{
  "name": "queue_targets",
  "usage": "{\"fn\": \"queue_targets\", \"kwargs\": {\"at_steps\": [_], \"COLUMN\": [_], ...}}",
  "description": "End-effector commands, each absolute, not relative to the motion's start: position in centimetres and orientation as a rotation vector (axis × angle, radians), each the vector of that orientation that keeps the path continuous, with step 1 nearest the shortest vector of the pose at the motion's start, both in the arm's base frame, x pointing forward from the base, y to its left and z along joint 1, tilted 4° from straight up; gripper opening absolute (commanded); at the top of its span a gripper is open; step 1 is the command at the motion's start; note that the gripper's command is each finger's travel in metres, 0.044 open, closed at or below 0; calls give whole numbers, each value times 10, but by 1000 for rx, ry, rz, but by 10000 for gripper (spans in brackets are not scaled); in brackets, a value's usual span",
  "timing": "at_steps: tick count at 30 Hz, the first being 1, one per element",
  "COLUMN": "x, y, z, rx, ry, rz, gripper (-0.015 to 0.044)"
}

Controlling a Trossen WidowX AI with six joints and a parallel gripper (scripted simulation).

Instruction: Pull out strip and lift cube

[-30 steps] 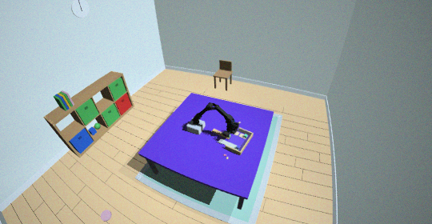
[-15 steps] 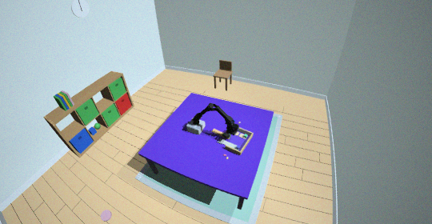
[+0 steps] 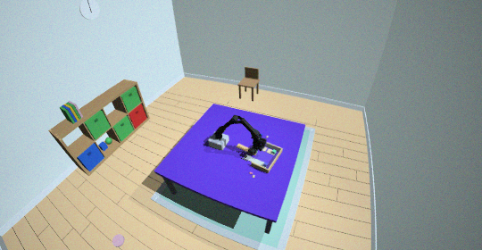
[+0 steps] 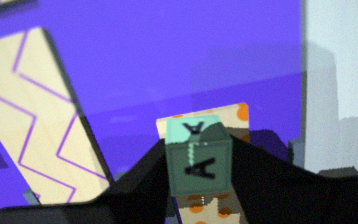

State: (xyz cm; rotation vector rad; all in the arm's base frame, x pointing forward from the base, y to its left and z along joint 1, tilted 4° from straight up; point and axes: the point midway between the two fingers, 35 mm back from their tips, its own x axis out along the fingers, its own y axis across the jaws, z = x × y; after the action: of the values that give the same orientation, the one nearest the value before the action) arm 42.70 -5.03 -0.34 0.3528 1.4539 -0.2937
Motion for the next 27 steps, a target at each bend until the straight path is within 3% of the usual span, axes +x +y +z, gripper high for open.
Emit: {"fn": "queue_targets", "kwargs": {"at_steps": [1, 27], "x": [422, 333], "y": [-50, -41], "z": [0, 31], "rx": [352, 354], "ry": [1455, 1466], "rz": [-294, -293], "gripper": [0, 0]}}
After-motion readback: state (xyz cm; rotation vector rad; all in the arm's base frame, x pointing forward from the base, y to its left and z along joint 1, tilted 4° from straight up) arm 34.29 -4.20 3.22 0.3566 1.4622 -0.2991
